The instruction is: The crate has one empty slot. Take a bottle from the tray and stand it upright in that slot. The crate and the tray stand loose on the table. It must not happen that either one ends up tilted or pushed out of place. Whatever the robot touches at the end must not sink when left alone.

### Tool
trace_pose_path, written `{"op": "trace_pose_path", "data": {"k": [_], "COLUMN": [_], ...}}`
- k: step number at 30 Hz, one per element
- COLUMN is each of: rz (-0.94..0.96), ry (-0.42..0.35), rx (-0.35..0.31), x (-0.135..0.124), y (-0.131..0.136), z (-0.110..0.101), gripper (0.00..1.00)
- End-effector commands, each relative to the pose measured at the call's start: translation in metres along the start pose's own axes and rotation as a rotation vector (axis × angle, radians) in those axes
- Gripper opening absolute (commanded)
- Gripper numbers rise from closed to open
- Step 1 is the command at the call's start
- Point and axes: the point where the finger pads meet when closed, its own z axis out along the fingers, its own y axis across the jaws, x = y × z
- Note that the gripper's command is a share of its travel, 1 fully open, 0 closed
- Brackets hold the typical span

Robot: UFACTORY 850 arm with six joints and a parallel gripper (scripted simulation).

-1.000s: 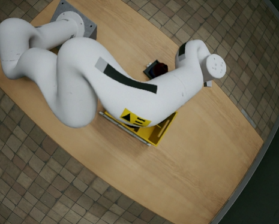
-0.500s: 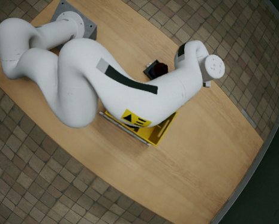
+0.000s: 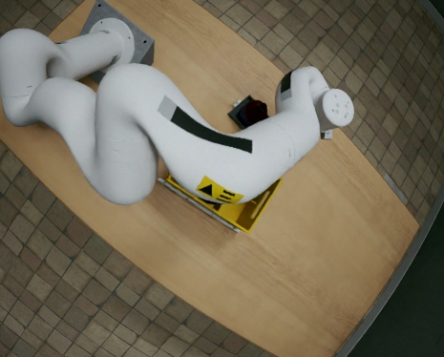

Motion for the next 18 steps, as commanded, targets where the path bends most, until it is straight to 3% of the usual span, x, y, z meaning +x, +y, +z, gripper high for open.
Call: {"op": "trace_pose_path", "data": {"k": [1, 18], "rz": [0.001, 0.001], "ry": [0.002, 0.002], "rx": [0.0, 0.0], "x": [0.001, 0.001], "y": [0.0, 0.0], "z": [0.003, 0.015], "gripper": [0.65, 0.65]}}
